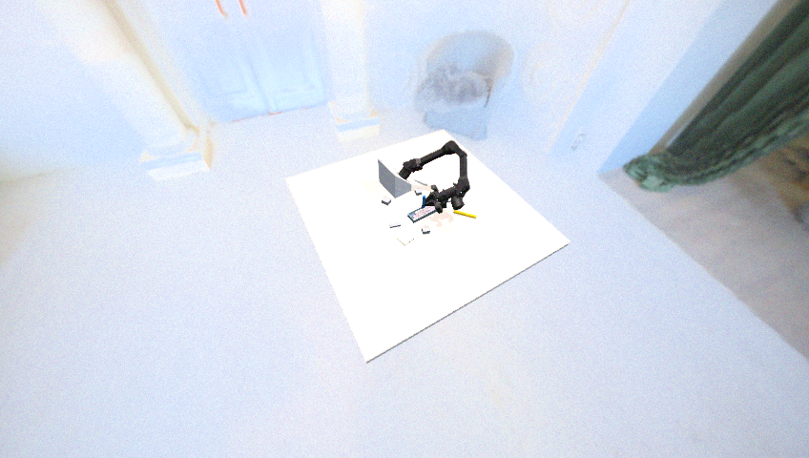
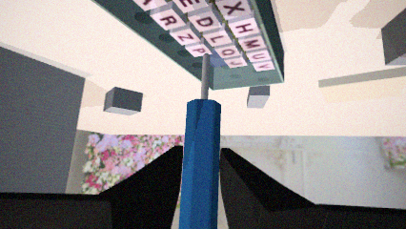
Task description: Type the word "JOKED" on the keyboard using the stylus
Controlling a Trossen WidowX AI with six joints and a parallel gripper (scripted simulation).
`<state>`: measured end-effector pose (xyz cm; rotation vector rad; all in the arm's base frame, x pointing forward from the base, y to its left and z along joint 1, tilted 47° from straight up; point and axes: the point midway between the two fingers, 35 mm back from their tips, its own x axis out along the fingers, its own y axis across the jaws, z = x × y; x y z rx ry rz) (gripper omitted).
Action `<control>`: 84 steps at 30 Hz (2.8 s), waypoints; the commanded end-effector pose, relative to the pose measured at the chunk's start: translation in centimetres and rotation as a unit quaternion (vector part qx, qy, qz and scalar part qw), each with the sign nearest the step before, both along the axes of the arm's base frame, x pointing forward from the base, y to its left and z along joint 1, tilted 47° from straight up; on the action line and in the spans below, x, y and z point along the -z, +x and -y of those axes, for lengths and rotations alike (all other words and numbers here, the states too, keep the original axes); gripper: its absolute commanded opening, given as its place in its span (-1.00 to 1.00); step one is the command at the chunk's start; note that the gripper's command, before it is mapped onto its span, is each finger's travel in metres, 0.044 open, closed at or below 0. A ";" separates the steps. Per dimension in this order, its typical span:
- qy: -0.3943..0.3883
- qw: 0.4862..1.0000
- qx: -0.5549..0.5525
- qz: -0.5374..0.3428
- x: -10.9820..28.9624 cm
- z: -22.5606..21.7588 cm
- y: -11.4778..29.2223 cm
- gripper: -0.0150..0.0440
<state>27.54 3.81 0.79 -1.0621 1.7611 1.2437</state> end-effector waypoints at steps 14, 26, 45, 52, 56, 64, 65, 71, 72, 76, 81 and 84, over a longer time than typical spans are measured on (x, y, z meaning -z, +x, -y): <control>-0.001 1.000 0.004 -0.003 0.6 -0.2 -0.3 -0.22; -0.001 1.000 0.004 -0.003 0.7 -0.5 -0.3 -0.22; -0.001 1.000 0.004 -0.004 1.3 -1.2 -0.4 -0.22; -0.001 1.000 0.004 -0.004 1.6 -1.5 -0.4 -0.22; -0.001 1.000 0.004 -0.004 1.7 -1.6 -0.5 -0.22; -0.001 1.000 0.004 -0.004 1.7 -1.6 -0.5 -0.22; -0.001 1.000 0.004 -0.004 1.7 -1.6 -0.5 -0.22; -0.001 1.000 0.004 -0.004 1.4 -1.3 -0.4 -0.22; -0.001 1.000 0.004 -0.003 1.2 -1.1 -0.4 -0.22; -0.001 1.000 0.004 -0.003 -0.2 0.4 -0.1 -0.22; -0.001 1.000 0.004 -0.003 -0.9 1.2 0.0 -0.22; -0.001 1.000 0.009 -0.006 -0.6 1.1 -0.1 -0.22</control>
